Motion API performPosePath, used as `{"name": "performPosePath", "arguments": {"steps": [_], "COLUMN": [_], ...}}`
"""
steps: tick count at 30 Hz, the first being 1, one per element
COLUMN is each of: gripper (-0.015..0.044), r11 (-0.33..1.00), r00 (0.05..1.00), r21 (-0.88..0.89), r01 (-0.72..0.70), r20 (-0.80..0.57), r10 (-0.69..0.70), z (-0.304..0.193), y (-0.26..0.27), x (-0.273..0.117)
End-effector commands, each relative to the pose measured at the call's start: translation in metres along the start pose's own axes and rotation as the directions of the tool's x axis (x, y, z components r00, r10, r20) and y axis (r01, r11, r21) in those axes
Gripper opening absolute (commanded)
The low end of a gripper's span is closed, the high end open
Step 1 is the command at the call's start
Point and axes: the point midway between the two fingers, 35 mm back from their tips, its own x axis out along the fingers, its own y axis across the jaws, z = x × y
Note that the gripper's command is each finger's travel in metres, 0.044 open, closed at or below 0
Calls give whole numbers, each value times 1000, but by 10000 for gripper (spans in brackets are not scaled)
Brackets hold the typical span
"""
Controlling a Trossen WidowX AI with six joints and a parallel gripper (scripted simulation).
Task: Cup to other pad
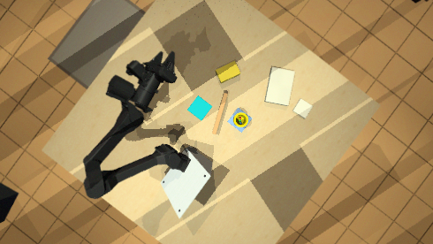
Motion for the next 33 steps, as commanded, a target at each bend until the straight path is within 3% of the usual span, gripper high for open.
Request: {"name": "performPosePath", "arguments": {"steps": [1, 5, 9, 13, 18, 26, 33], "gripper": [374, 269, 167, 167, 167, 167, 167], "r11": [1000, 983, 938, 887, 820, 676, 528], "r00": [1000, 972, 877, 728, 504, 187, 80], "r21": [-10, -182, -308, -323, -201, 152, 387], "r01": [0, -34, -160, -332, -536, -721, -756], "r20": [-11, -233, -481, -685, -855, -897, -746], "r10": [0, -9, -8, 23, 120, 401, 661], "z": [-2, -50, -111, -172, -242, -331, -374], "y": [-1, -17, -41, -67, -96, -125, -129], "x": [2, 30, 49, 53, 40, -9, -53]}}
